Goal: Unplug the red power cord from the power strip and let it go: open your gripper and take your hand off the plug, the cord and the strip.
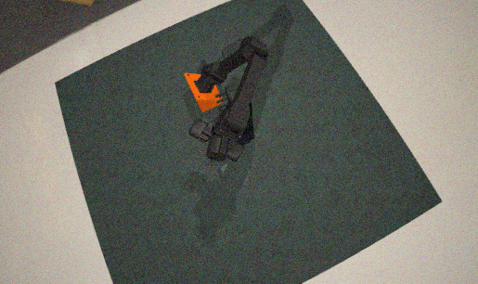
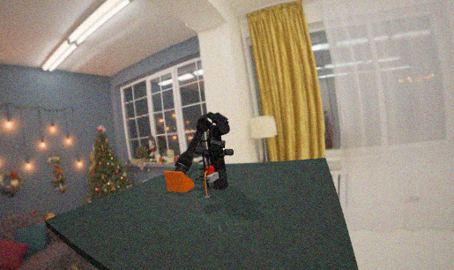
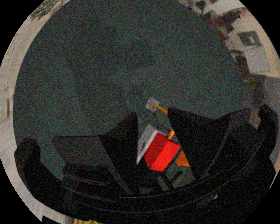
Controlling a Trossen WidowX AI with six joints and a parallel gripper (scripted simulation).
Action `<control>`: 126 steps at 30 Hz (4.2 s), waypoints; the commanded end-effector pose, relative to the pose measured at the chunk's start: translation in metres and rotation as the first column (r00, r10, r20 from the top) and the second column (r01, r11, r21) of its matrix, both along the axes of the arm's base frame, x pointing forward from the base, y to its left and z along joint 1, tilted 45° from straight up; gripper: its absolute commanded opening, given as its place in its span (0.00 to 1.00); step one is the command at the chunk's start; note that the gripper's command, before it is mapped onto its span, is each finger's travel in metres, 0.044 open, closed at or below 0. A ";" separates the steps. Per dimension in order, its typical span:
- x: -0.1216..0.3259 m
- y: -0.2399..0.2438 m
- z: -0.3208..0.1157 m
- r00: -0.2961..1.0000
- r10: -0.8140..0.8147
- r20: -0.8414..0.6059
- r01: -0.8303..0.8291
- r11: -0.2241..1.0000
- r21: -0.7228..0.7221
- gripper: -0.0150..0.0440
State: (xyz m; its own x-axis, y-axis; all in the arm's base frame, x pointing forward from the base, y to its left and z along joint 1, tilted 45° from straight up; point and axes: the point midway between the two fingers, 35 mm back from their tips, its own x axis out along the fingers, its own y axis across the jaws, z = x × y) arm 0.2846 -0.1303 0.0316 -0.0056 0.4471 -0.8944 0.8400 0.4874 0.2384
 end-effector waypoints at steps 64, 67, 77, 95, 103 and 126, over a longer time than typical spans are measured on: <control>-0.047 0.028 0.007 0.781 -0.484 -0.396 0.584 0.791 0.185 0.53; -0.047 0.026 0.008 0.784 -0.482 -0.392 0.579 0.795 0.181 0.39; -0.047 0.026 0.008 0.784 -0.482 -0.392 0.579 0.795 0.181 0.25; -0.048 0.006 -0.009 0.782 -0.484 -0.392 0.581 0.794 0.180 0.25; -0.049 -0.005 -0.017 0.782 -0.485 -0.392 0.582 0.793 0.179 0.25; -0.053 -0.015 -0.025 0.781 -0.485 -0.394 0.584 0.791 0.182 0.70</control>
State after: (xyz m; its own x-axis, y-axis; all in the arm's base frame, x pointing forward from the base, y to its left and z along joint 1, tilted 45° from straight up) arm 0.2313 -0.1460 0.0058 0.0572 0.6890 -0.7225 0.9932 -0.1128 -0.0290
